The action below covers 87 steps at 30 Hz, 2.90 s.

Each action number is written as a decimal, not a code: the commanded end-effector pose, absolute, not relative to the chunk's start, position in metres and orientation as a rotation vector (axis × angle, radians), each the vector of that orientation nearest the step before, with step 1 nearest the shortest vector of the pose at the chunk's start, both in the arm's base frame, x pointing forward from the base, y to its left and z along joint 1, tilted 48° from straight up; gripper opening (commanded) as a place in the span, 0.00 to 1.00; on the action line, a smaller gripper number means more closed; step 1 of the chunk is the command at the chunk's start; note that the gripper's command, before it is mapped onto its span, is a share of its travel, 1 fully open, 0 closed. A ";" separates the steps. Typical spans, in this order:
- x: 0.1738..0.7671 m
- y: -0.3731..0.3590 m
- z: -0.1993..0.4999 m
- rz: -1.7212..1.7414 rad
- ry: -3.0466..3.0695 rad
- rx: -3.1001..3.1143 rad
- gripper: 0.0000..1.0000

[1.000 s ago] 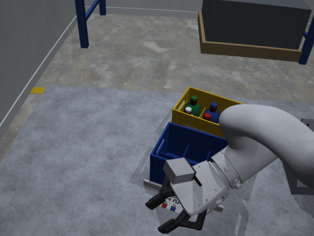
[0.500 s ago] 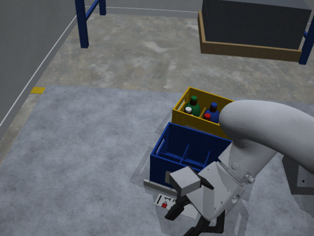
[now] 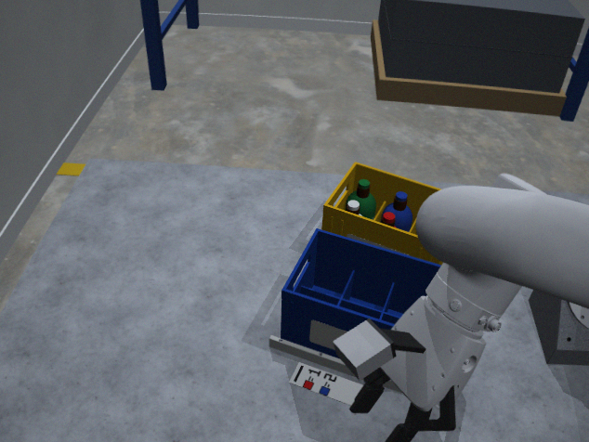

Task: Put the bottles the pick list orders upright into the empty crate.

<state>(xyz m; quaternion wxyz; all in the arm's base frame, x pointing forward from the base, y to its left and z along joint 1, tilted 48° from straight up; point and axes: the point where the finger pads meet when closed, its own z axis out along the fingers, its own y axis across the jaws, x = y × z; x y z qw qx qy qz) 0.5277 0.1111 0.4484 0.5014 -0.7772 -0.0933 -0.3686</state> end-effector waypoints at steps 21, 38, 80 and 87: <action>0.452 0.084 0.422 -0.508 -0.351 -2.086 0.65; 0.410 0.052 0.405 -0.301 -0.381 -2.235 0.65; 0.434 0.026 0.364 -0.054 0.022 -2.311 0.65; 0.453 0.021 0.348 0.038 0.231 -2.300 0.65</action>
